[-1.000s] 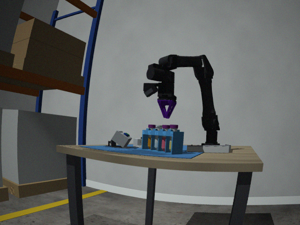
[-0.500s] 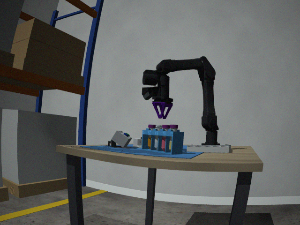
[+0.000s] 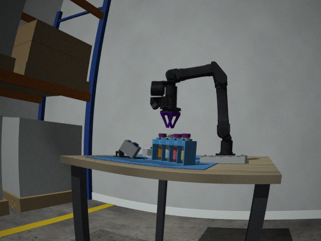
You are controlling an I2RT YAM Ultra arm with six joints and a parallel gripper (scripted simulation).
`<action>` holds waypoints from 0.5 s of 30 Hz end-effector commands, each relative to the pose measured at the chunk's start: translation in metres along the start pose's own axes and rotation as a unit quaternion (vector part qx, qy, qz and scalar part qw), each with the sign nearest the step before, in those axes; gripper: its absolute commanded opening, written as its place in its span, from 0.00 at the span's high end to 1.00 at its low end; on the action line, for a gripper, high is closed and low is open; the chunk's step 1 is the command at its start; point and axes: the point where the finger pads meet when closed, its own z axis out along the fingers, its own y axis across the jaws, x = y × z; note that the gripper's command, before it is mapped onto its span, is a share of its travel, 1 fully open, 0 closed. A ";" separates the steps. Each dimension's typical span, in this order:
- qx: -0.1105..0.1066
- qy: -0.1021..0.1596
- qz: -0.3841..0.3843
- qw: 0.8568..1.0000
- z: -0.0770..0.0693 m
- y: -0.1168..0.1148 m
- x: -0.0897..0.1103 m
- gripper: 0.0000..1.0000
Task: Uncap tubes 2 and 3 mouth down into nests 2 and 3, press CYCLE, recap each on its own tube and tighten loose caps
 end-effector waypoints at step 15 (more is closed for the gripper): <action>-0.002 -0.012 -0.029 0.999 -0.007 -0.094 -0.075 0.53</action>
